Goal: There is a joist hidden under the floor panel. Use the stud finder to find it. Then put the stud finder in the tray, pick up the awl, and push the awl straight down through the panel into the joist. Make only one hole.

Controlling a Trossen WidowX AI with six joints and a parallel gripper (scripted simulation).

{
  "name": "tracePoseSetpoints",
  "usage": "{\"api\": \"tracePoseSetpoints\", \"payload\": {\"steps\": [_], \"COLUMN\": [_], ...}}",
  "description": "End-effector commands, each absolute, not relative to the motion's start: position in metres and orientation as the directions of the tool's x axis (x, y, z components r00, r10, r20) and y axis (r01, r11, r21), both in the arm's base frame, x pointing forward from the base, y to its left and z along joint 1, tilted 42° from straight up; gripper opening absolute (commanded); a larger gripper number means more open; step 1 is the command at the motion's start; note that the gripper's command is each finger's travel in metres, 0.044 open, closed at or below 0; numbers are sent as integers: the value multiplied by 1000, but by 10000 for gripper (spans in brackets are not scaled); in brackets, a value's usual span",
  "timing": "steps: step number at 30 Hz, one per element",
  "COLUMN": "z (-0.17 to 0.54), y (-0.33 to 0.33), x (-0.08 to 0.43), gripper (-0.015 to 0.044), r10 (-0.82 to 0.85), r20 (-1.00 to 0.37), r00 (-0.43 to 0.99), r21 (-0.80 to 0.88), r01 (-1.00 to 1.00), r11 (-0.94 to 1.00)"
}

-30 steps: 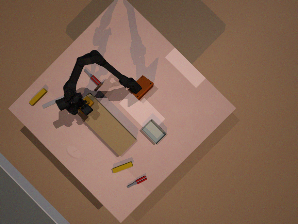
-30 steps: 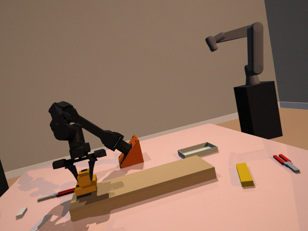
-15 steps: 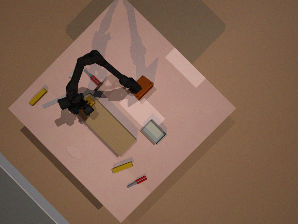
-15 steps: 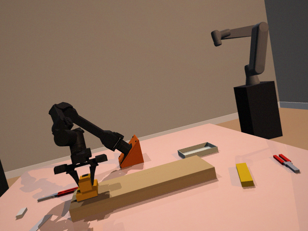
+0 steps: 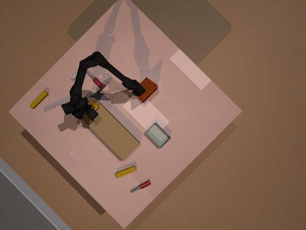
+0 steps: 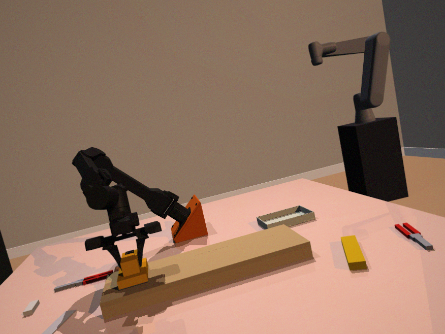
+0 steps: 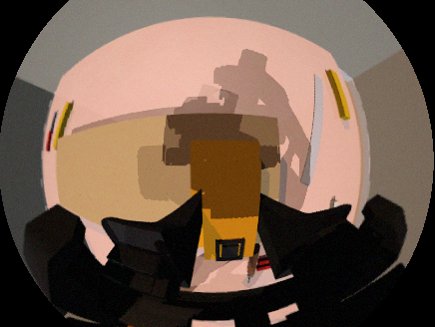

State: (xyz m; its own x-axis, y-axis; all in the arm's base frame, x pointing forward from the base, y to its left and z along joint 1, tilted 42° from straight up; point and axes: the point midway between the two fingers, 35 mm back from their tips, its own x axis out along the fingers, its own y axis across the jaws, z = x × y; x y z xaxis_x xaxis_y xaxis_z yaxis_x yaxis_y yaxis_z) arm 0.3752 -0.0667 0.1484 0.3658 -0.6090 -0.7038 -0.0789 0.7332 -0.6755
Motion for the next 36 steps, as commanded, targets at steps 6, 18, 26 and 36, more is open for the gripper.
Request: {"api": "tracePoseSetpoints", "payload": {"steps": [6, 18, 26, 36], "z": [135, 120, 109, 97], "y": [-54, -38, -27, -13], "x": [374, 372, 371, 369], "gripper": [0, 0, 0, 0], "r10": [-609, -608, -608, -607], "r20": [-705, -706, -706, -707], "r00": [364, 364, 363, 363], "r21": [-675, -674, -674, -673], "r01": [-79, -80, -80, -80], "r11": [733, 734, 735, 735]}}
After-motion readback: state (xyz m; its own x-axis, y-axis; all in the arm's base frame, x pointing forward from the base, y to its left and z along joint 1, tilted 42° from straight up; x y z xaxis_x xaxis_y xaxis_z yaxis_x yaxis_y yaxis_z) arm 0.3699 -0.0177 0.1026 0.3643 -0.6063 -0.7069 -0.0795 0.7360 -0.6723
